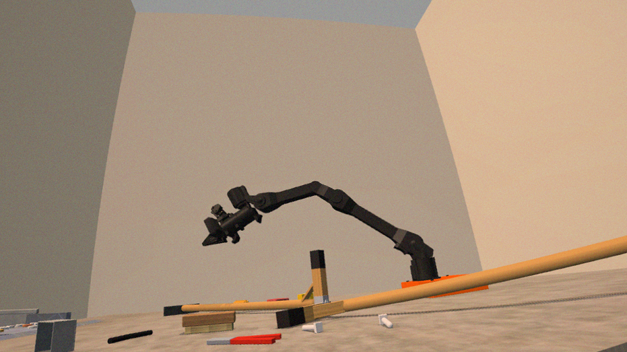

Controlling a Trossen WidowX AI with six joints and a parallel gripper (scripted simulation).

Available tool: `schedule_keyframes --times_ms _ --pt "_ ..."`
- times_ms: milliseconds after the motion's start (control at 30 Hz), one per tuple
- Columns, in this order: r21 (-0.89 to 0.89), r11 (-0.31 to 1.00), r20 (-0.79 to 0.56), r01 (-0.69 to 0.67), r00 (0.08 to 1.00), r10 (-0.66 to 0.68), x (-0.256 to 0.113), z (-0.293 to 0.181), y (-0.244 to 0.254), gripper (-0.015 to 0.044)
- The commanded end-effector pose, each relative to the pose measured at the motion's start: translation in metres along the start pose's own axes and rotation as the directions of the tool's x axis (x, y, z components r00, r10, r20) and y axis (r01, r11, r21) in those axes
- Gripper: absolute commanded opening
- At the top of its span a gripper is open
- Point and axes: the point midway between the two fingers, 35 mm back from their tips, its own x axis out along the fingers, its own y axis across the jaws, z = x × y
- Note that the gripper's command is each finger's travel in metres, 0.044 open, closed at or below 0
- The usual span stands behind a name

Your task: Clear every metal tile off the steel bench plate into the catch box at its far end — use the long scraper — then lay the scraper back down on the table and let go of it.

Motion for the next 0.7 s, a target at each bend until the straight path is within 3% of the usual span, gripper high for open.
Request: schedule_keyframes --times_ms 0,200,667 --pt "0.007 0.999 -0.022 0.042 0.999 -0.042 0.005 -0.008 -0.021 0.0" --pt "0.018 0.996 -0.044 0.086 0.995 -0.085 0.008 -0.016 -0.044 0.0" --pt "0.018 0.996 -0.047 0.088 0.995 -0.087 0.022 -0.033 -0.046 0.0"
